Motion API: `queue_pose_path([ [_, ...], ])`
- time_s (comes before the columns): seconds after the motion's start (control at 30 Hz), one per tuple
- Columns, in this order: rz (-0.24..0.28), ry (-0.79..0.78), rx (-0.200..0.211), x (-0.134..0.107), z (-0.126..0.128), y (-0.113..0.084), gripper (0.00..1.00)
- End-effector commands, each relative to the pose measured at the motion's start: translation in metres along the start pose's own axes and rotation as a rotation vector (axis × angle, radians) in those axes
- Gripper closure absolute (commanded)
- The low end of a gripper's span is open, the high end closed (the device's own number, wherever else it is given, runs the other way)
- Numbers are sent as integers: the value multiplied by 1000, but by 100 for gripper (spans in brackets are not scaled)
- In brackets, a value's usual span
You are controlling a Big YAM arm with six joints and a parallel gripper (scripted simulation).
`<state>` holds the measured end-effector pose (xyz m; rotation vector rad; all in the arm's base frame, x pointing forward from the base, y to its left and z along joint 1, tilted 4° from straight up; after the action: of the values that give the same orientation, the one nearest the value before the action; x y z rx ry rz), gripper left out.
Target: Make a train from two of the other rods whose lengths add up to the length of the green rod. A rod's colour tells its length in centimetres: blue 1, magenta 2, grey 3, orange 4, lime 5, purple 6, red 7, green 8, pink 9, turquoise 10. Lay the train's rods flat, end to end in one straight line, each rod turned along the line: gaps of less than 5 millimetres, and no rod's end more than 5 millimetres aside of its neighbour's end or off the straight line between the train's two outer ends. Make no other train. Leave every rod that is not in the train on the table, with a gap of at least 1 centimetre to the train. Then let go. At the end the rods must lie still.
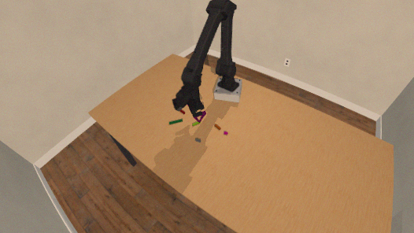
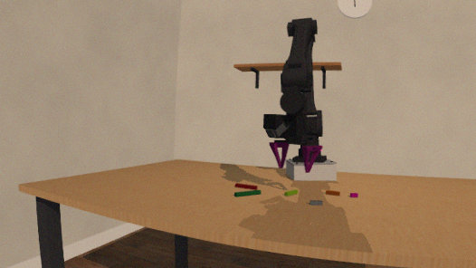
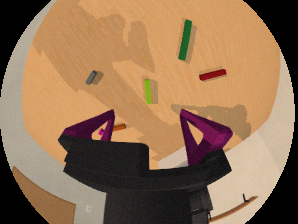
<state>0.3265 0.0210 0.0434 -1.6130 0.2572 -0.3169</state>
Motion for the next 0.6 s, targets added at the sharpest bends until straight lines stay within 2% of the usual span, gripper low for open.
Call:
queue_pose_path([
  [0.0,-60,-74,34,25,4,-17,78],
  [0.13,-30,-77,21,15,0,-8,78],
  [0.57,-30,-77,20,15,0,-8,78],
])
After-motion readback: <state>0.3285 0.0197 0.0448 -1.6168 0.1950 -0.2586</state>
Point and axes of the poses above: the point where the finger pads meet when closed, its own y axis out along the fingers, its own z axis across the jaws, x = y × z, the point moved 2 cm from there along -y, back along the fingers, and after that the axes turned 5 degrees about -y, right-handed, at the moved point
